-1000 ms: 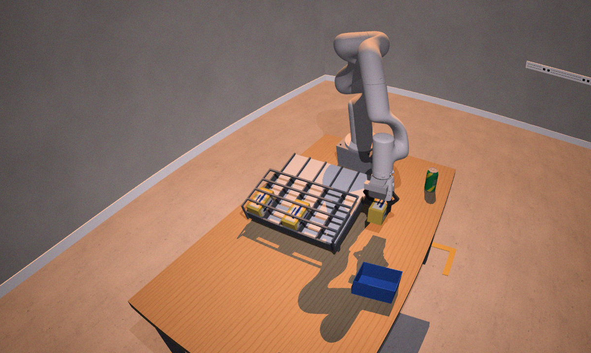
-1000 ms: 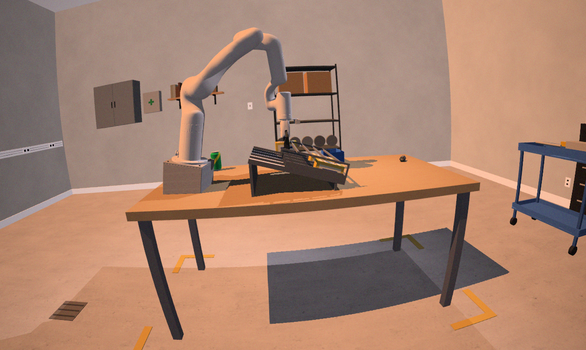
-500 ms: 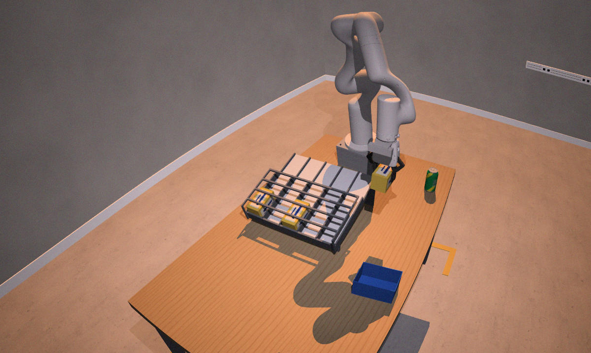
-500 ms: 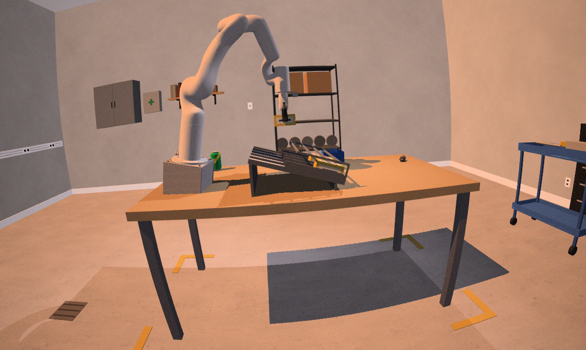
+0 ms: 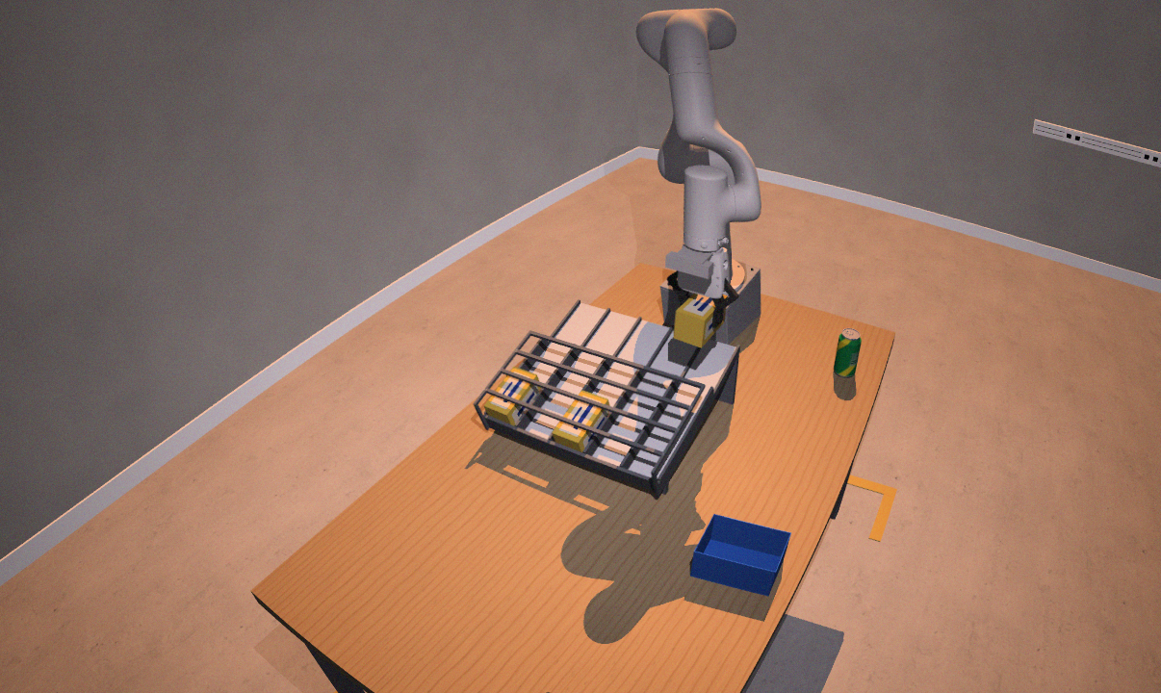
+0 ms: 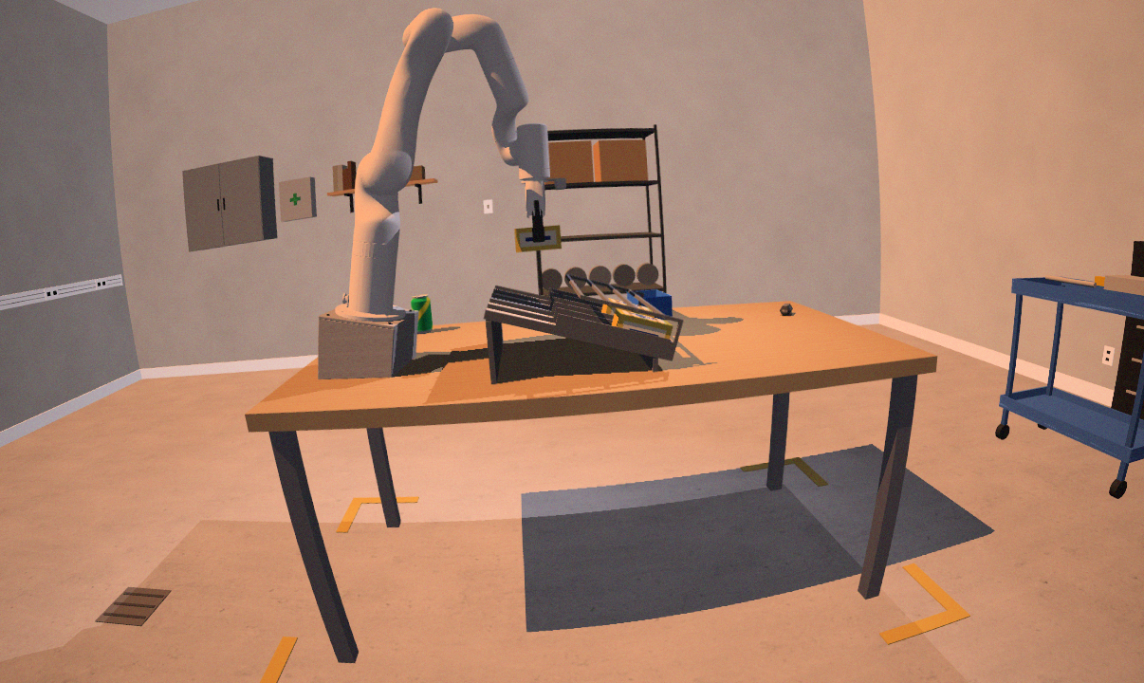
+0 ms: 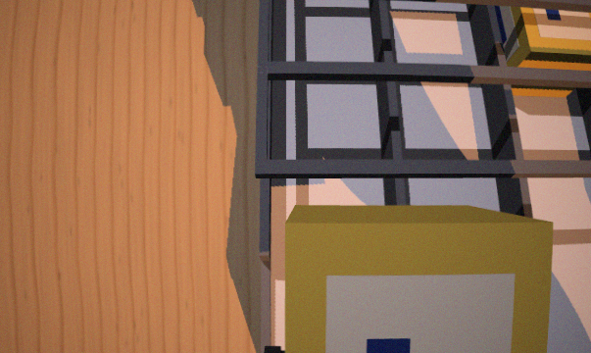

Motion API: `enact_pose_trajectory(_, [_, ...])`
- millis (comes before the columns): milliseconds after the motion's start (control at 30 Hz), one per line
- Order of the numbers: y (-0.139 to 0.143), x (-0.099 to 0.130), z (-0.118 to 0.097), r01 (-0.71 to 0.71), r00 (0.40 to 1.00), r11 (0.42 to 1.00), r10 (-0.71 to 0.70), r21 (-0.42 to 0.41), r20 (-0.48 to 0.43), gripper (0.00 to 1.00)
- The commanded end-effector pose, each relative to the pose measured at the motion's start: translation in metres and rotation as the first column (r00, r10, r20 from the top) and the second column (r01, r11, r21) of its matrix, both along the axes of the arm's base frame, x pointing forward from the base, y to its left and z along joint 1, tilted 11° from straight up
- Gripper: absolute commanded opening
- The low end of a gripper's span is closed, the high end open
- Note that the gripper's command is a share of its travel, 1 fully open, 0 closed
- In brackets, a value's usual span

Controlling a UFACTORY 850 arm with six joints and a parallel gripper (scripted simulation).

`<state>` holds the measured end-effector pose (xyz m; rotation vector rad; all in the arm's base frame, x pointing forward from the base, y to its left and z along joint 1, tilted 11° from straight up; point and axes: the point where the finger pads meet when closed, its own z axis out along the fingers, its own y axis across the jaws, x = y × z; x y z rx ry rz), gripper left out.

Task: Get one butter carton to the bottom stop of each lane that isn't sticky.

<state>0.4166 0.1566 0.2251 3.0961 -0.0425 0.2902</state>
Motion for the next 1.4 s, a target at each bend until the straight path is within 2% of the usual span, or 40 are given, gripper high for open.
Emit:
enact_pose_trajectory(0, [-0.044,-0.012,0.006,-0.007,1.0,1.0,0.007,0.018,0.005,0.0])
enact_pose_trajectory(67, [-0.044,-0.012,0.006,-0.007,1.0,1.0,0.007,0.018,0.005,0.0])
enact_pose_trajectory(100, [-0.08,-0.025,0.006,0.0,1.0,1.0,0.0,0.0,0.003,0.0])
enact_pose_trajectory(633, [-0.08,-0.025,0.006,0.0,1.0,1.0,0.0,0.0,0.003,0.0])
enact_pose_trajectory(667, [-0.082,-0.021,-0.01,0.0,1.0,1.0,0.0,-0.001,0.004,0.0])
enact_pose_trajectory(1200, [-0.082,-0.021,-0.01,0.0,1.0,1.0,0.0,-0.001,0.004,0.0])
enact_pose_trajectory(1233, [-0.083,-0.015,-0.039,0.0,1.0,1.0,0.0,-0.001,0.004,0.0])
enact_pose_trajectory(1367, [-0.083,-0.015,-0.039,0.0,1.0,1.0,0.0,-0.001,0.004,0.0])
